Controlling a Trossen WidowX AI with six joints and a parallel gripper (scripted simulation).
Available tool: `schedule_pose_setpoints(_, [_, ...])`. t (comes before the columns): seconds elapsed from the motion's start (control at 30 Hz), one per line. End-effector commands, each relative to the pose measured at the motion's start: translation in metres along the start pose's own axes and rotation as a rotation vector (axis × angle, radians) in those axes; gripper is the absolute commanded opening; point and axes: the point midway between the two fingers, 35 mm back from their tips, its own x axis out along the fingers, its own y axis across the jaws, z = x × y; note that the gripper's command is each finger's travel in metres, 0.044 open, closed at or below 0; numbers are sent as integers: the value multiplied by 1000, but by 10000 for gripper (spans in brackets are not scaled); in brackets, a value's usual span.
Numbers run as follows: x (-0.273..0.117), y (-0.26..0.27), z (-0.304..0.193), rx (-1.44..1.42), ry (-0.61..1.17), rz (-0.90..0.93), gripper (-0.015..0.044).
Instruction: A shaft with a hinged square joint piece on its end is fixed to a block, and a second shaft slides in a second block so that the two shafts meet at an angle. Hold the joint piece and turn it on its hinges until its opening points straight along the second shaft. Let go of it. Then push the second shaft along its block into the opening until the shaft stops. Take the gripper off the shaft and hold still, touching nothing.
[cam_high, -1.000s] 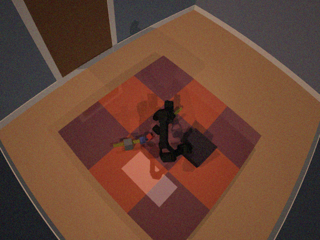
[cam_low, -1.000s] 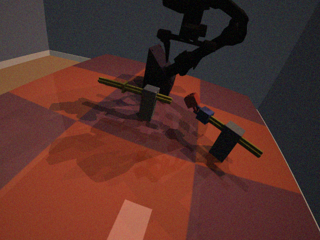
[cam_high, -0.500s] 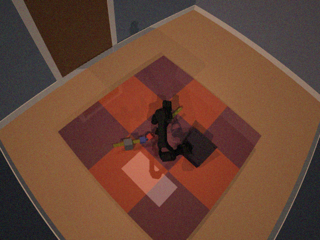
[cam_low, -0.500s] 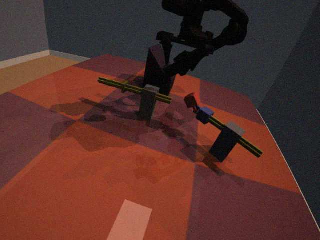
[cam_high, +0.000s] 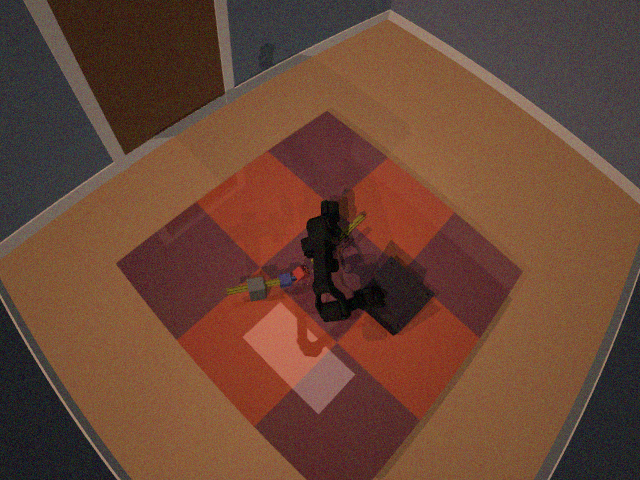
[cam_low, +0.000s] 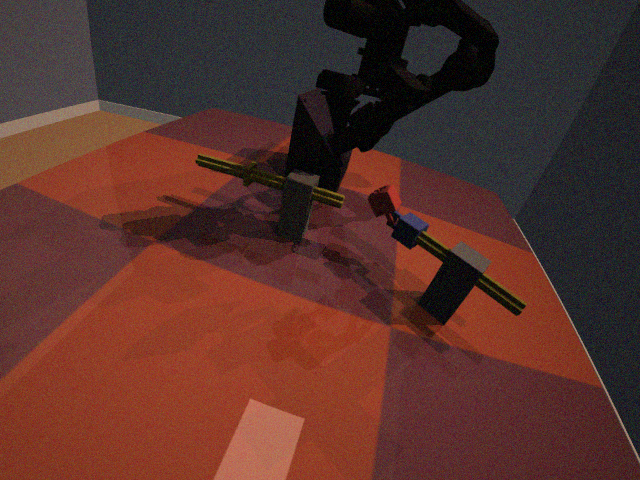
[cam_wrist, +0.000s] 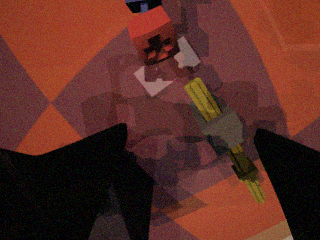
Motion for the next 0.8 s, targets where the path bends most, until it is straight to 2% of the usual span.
schedule_pose_setpoints(0.0, [2,-1,0,-139,15,12,440])
schedule_pose_setpoints(0.33, [6,-1,1,-430,40,42,440])
schedule_pose_setpoints(0.57, [7,-1,1,-435,41,43,440])
schedule_pose_setpoints(0.77, [30,-2,0,-429,40,47,440])
